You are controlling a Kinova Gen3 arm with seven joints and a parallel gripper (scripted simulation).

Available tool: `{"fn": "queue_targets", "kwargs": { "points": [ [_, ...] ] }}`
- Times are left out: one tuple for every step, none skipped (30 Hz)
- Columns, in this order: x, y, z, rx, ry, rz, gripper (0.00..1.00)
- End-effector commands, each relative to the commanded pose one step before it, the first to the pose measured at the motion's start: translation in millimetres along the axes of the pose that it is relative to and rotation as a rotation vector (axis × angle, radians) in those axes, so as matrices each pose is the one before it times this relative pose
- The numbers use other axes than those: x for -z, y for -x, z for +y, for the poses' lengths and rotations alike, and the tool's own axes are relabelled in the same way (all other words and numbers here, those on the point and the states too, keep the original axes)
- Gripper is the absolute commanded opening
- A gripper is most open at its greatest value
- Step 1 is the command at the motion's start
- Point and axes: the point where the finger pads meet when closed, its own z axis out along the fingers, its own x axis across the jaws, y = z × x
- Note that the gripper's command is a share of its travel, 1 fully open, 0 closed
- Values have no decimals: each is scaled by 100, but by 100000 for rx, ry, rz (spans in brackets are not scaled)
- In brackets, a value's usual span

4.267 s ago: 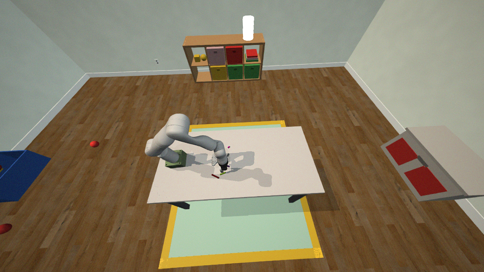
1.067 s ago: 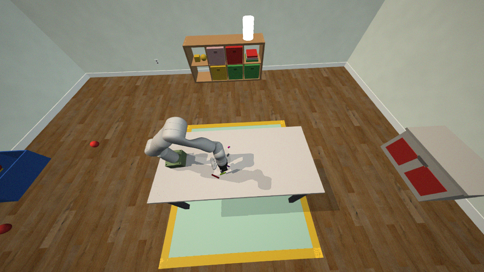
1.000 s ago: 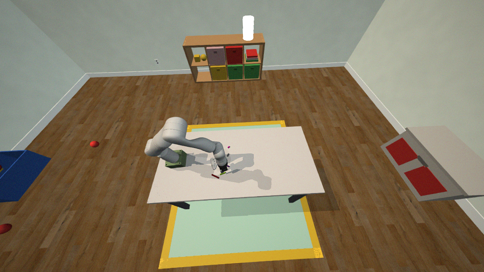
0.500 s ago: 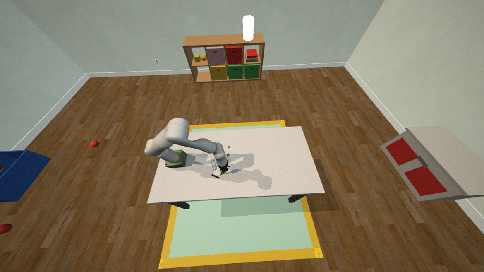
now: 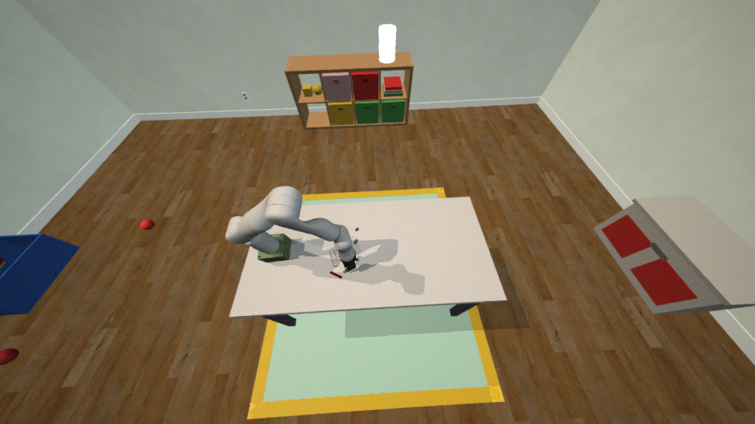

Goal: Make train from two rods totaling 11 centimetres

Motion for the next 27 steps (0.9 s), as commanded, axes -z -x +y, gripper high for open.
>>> {"fn": "queue_targets", "kwargs": {
  "points": [
    [-570, -133, -149, 167, -561, 215, 54],
    [0, 0, 0, 0, 0, 0, 54],
    [0, 0, 0, 0, 0, 0, 54],
    [-129, 1, 0, 0, 0, 0, 54],
    [-122, 1, 0, 0, 0, 0, 54],
    [-116, 1, 0, 0, 0, 0, 54],
    [-108, 1, 0, 0, 0, 0, 54],
    [-99, 0, 0, 0, 0, 0, 54],
    [-91, 0, 0, 0, 0, 0, 54],
    [-83, 1, 0, 0, 0, 0, 54],
    [-75, 0, 0, 0, 0, 0, 54],
    [-66, 0, 0, 0, 0, 0, 54],
    [-57, 0, 0, 0, 0, 0, 54],
    [-49, 0, 0, 0, 0, 0, 54],
    [-41, 0, 0, 0, 0, 0, 54],
    [-33, 0, 0, 0, 0, 0, 54],
    [-26, 0, 0, 0, 0, 0, 54],
    [-19, 0, 0, 0, 0, 0, 54],
    [0, 0, 0, 0, 0, 0, 54],
    [0, 0, 0, 0, 0, 0, 54],
    [-13, 0, 0, 0, 0, 0, 54],
    [-8, 0, 0, 0, 0, 0, 54],
    [-4, 0, 0, 0, 0, 0, 54],
    [-2, 0, 0, 0, 0, 0, 54],
    [0, 0, 0, 0, 0, 0, 54],
    [0, 0, 0, 0, 0, 0, 54],
    [0, 0, 0, 0, 0, 0, 54]
  ]
}}
